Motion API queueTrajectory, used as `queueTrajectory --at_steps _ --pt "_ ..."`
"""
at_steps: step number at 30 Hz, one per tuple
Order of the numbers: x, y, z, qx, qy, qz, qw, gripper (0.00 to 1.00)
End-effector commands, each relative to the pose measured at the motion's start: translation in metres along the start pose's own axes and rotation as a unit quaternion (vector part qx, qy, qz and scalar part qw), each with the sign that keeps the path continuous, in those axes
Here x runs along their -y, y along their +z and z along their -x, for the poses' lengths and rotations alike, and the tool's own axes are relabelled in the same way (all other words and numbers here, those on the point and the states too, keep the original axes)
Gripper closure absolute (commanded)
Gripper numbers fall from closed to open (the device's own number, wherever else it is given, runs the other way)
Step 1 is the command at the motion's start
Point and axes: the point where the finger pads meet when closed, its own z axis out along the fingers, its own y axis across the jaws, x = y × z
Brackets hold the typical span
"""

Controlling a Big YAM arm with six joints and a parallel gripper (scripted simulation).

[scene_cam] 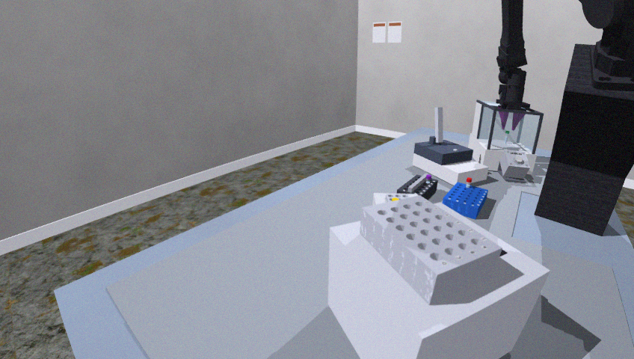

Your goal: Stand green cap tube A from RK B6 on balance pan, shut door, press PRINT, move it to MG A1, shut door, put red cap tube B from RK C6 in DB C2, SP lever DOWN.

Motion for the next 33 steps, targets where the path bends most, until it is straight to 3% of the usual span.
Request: queueTrajectory --at_steps 1,33 --pt "-0.005 0.008 0.013 0.010 -0.003 -0.003 1.000 0.64" --pt "-0.005 0.022 0.014 0.011 -0.003 -0.002 1.000 0.64"
